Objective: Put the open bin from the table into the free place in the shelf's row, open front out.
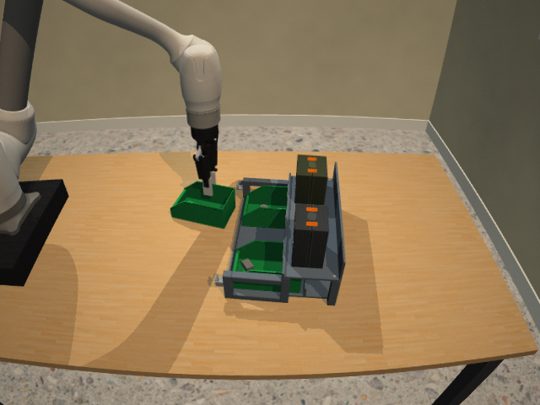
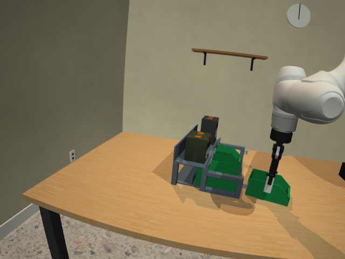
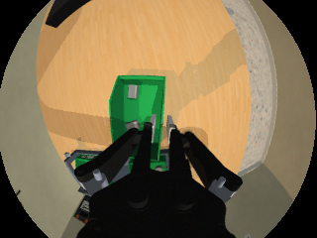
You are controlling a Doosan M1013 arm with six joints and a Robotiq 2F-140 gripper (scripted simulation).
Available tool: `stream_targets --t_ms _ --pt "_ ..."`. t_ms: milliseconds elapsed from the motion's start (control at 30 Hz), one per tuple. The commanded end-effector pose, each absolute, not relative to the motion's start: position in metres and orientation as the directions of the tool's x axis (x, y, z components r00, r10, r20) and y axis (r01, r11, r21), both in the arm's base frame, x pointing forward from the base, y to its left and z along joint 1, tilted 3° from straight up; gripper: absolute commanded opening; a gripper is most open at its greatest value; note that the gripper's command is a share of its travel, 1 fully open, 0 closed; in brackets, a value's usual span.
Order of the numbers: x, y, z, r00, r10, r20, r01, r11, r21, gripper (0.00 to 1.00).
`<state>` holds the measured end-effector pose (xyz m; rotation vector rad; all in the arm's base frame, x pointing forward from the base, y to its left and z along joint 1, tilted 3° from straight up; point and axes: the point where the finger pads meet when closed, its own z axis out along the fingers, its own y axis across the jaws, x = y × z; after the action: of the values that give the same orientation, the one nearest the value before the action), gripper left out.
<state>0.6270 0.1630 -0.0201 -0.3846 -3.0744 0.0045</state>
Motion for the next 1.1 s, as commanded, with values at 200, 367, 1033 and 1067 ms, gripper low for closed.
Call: stream_targets --t_ms 200,367,1033,1067 --pt "0.6248 0.1651 -0.0223 -0.968 0.249 0.045 0.249 0.969 -0.008 0.0" --pt "0.6248 0.1651 -0.0223 -0.968 0.249 0.045 0.249 0.969 -0.008 0.0" --pt "0.6248 0.1651 -0.0223 -0.968 0.249 0.045 0.249 0.969 -0.008 0.0" --pt "0.6248 0.1651 -0.0223 -0.968 0.249 0.045 0.249 0.969 -0.008 0.0"
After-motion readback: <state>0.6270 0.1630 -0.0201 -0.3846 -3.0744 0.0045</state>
